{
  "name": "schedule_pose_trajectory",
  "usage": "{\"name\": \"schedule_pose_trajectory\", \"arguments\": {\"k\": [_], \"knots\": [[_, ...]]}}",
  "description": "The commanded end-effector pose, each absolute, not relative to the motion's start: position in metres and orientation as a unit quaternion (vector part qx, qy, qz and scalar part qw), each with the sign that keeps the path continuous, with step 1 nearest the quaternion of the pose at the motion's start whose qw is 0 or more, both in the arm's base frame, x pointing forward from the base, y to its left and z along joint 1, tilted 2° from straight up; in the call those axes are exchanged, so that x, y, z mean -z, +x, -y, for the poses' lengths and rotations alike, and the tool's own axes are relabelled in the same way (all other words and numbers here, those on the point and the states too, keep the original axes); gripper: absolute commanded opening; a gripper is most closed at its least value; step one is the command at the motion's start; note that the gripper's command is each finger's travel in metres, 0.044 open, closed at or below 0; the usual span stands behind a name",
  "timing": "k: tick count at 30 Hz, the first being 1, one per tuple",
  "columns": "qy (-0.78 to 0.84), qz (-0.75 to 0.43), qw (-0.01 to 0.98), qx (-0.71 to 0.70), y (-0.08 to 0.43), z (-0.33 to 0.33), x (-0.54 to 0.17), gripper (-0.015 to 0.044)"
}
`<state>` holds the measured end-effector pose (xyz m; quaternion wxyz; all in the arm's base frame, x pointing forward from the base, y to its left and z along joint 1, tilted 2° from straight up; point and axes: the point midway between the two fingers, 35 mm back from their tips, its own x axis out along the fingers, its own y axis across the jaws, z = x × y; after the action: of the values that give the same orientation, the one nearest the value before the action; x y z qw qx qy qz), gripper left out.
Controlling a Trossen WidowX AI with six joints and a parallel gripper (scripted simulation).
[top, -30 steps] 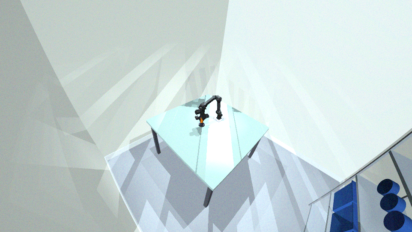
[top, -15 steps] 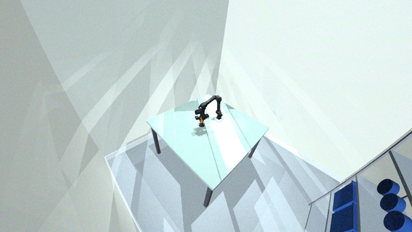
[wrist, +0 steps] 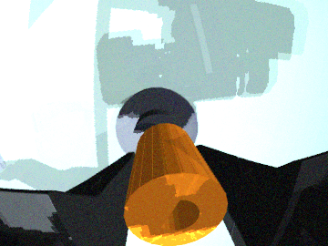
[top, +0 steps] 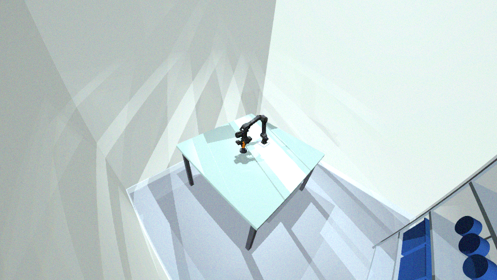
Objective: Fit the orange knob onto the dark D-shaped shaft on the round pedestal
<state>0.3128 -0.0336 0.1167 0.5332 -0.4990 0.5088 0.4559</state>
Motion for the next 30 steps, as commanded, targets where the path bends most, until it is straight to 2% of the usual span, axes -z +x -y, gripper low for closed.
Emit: {"name": "schedule_pose_trajectory", "arguments": {"k": [1, 30], "knots": [[-0.504, -0.503, 0.53, -0.46, 0.3105, 0.033, -0.1156, 0.0], [-0.506, -0.502, 0.528, -0.462, 0.3075, 0.0328, -0.1095, 0.0]]}}
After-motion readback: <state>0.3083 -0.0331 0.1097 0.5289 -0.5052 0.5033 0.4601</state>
